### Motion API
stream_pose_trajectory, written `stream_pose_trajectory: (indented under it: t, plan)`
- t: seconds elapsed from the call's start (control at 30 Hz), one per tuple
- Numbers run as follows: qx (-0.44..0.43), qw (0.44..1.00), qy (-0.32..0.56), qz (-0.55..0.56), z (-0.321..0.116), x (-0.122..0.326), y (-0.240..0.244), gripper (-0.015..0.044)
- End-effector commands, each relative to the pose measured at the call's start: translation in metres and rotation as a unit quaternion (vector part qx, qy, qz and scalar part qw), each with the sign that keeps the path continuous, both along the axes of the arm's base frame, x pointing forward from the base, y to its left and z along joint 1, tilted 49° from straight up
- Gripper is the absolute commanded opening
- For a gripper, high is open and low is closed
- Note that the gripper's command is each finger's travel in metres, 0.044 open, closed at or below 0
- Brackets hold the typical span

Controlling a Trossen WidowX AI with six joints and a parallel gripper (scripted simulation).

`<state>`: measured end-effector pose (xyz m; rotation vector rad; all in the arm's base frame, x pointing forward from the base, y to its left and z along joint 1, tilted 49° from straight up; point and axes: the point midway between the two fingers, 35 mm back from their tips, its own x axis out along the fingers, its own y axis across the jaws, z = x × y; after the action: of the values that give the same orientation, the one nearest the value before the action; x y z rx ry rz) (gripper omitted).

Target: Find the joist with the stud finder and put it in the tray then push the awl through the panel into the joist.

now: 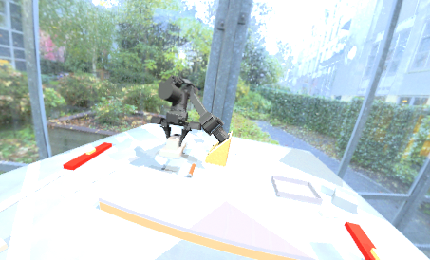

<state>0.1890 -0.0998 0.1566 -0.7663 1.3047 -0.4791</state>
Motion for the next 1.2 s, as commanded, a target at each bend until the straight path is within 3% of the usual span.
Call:
stream_pose_trajectory:
  t: [0.0,0.23,1.17]
  plan:
    - [-0.008,1.000,-0.009,0.003,0.015,0.000,0.009,0.0000]
    - [-0.009,1.000,-0.013,0.000,0.020,0.010,0.009,0.0000]
    - [-0.011,0.998,-0.055,-0.035,0.044,0.138,0.003,0.0000]
